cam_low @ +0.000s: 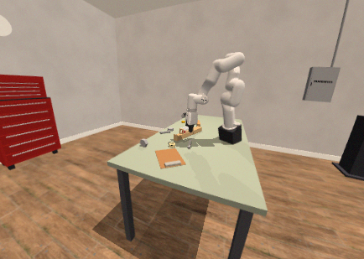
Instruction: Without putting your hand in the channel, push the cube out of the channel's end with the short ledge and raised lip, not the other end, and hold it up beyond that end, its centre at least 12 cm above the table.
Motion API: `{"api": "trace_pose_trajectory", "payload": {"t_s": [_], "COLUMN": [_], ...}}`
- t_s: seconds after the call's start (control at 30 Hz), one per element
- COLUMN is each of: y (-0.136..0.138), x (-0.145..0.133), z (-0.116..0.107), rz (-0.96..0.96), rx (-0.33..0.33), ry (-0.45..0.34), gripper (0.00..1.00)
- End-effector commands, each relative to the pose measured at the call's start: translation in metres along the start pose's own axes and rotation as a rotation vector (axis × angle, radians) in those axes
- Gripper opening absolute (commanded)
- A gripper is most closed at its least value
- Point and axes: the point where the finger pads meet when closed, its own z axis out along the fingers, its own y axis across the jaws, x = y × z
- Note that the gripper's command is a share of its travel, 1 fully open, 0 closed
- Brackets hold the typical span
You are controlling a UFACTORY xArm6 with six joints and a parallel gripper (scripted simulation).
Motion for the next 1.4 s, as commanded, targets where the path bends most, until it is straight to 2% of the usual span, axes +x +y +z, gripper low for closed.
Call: {"api": "trace_pose_trajectory", "payload": {"t_s": [0.0, 0.07, 0.13, 0.17, 0.63, 0.7, 0.73, 1.07, 1.2, 1.27, 1.3, 1.37], "y": [-0.0013, -0.0014, -0.0014, -0.0015, -0.0021, -0.0021, -0.0021, -0.0024, -0.0024, -0.0024, -0.0024, -0.0024], "x": [0.0004, 0.0003, 0.0003, 0.0003, -0.0001, -0.0001, -0.0001, -0.0002, -0.0003, -0.0003, -0.0003, -0.0003], "z": [-0.0009, -0.0010, -0.0010, -0.0010, -0.0014, -0.0014, -0.0015, -0.0016, -0.0016, -0.0016, -0.0016, -0.0016], "rz": [-0.278, -0.376, -0.376, -0.520, -1.177, -1.177, -1.321, -1.776, -1.963, -1.963, -2.096, -2.166], "rx": [0.021, 0.019, 0.019, 0.020, -0.007, -0.007, -0.010, -0.028, -0.026, -0.026, -0.015, -0.006], "ry": [-0.018, -0.011, -0.011, -0.008, 0.039, 0.039, 0.043, 0.059, 0.057, 0.057, 0.049, 0.043], "gripper": [0.00, 0.00, 0.00, 0.00, 0.00, 0.00, 0.00, 0.00, 0.00, 0.00, 0.00, 0.00]}}
